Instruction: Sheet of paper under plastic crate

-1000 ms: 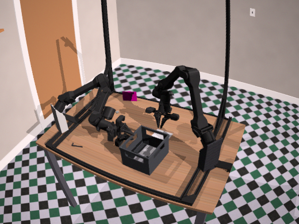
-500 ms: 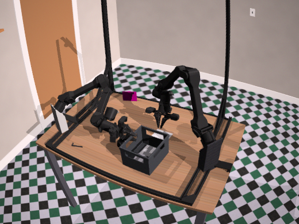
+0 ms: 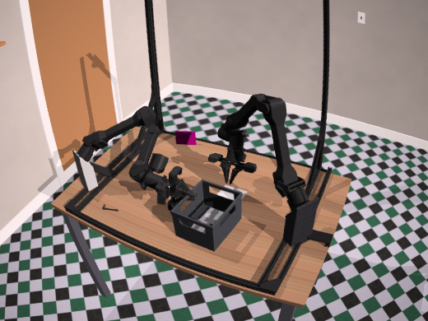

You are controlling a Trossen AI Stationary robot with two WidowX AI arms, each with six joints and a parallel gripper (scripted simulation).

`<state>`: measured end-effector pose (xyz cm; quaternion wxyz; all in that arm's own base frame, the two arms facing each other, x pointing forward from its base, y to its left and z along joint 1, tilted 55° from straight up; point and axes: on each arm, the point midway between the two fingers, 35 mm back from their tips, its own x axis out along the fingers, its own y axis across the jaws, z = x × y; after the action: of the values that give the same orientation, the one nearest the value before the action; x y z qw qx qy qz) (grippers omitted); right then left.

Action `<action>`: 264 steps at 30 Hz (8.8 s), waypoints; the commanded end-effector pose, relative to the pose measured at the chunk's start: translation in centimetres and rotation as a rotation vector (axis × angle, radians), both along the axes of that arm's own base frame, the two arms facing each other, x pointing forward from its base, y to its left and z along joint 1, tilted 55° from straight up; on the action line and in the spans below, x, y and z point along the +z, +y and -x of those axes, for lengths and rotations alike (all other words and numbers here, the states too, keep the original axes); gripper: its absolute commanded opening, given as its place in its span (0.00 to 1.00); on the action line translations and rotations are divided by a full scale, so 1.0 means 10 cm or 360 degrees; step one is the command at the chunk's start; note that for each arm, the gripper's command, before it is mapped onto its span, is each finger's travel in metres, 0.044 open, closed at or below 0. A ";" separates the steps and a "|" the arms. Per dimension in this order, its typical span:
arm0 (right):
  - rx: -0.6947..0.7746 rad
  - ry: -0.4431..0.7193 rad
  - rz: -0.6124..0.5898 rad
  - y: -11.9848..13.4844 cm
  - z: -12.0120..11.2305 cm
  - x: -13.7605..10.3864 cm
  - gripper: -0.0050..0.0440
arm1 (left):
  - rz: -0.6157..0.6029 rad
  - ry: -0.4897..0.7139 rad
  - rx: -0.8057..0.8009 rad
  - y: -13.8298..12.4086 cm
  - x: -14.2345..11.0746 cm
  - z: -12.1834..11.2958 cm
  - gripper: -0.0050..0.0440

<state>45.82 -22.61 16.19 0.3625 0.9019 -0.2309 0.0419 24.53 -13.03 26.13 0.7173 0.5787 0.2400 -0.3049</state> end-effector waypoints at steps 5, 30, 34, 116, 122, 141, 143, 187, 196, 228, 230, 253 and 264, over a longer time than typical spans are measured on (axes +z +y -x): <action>-0.0004 0.0010 0.0024 0.01 0.00 0.00 0.14 | -0.0003 0.0005 -0.0004 0.00 0.00 0.00 0.22; -0.0008 0.0026 -0.0063 -0.09 -0.02 0.06 0.10 | -0.0003 0.0005 -0.0004 0.00 0.00 0.00 0.22; 0.0003 0.0042 -0.0094 -0.16 -0.01 0.11 0.10 | -0.0003 0.0005 -0.0004 0.00 0.00 0.00 0.22; 0.0004 0.0043 -0.0097 -0.31 0.14 0.26 0.10 | -0.0003 0.0005 -0.0004 0.00 0.00 0.00 0.22; 0.0004 0.0043 -0.0097 -0.33 0.15 0.28 0.10 | -0.0003 0.0005 -0.0004 0.00 0.00 0.00 0.22; 0.0003 0.0044 -0.0095 -0.34 0.17 0.29 0.10 | -0.0003 0.0005 -0.0004 0.00 0.00 0.00 0.22; 0.0003 0.0044 -0.0095 -0.34 0.17 0.29 0.10 | -0.0003 0.0005 -0.0004 0.00 0.00 0.00 0.22; 0.0003 0.0044 -0.0095 -0.38 0.21 0.33 0.10 | -0.0003 0.0005 -0.0004 0.00 0.00 0.00 0.22; 0.0003 0.0044 -0.0095 -0.40 0.22 0.34 0.10 | -0.0003 0.0005 -0.0004 0.00 0.00 0.00 0.22; 0.0003 0.0044 -0.0095 -0.41 0.23 0.36 0.10 | -0.0117 0.0002 -0.0026 -0.02 -0.03 -0.01 0.22; 0.0003 0.0044 -0.0095 -0.41 0.23 0.36 0.10 | -0.0165 0.0001 -0.0035 -0.04 -0.06 -0.03 0.22; 0.0003 0.0044 -0.0095 -0.41 0.23 0.36 0.10 | -0.0199 0.0000 -0.0042 -0.24 -0.26 -0.24 0.22; 0.0003 0.0044 -0.0095 -0.41 0.23 0.36 0.10 | -0.0199 0.0000 -0.0042 -0.33 -0.35 -0.33 0.22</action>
<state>45.34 -23.44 17.21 0.3360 0.9265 -0.1695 0.0089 27.44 -15.99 23.31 0.6783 0.6246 0.2466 -0.2982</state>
